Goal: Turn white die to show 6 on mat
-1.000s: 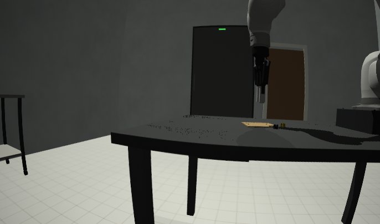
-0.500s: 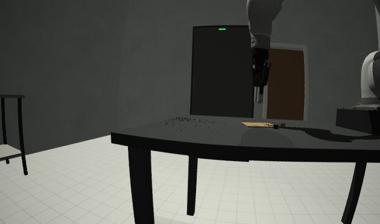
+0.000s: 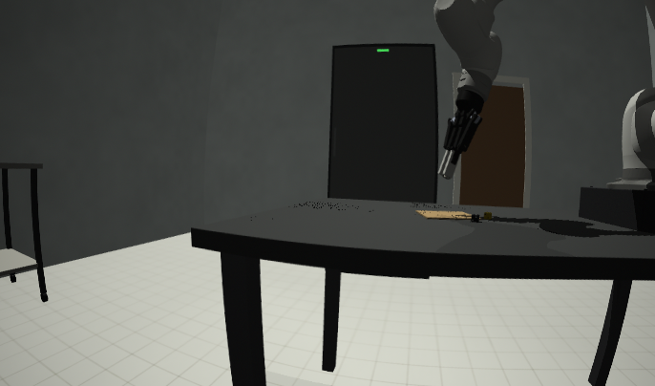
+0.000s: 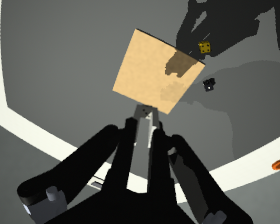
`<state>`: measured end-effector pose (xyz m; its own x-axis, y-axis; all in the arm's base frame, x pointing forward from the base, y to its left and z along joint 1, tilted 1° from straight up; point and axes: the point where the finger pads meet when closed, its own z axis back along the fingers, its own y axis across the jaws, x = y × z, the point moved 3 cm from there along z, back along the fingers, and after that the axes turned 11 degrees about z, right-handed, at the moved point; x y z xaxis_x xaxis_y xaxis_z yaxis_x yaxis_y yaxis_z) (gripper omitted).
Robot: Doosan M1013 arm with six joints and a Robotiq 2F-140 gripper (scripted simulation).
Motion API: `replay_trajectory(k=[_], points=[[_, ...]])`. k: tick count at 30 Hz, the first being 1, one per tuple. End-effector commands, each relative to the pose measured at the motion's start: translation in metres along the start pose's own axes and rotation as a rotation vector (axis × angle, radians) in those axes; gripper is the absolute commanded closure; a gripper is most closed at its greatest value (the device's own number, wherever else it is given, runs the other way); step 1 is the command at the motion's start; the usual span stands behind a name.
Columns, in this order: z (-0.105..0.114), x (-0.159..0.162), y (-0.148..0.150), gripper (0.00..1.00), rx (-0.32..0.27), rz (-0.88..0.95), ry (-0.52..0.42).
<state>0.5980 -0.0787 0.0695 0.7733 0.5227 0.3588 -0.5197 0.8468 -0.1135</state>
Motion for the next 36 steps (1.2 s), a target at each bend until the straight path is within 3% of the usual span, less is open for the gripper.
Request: replay_trajectory(k=[1,4,18,21,23,36], points=[[-0.002,-0.007,0.004,0.93,0.02,0.013,-0.173],[-0.002,-0.008,0.003,0.93,0.017,0.012,-0.183],[-0.005,-0.021,0.007,0.93,-0.018,0.007,-0.405],[-0.005,-0.021,0.007,0.93,-0.02,0.007,-0.41],[-0.006,-0.025,0.008,0.93,-0.034,0.005,-0.481],[-0.008,-0.037,0.008,0.93,-0.083,-0.001,-0.699]])
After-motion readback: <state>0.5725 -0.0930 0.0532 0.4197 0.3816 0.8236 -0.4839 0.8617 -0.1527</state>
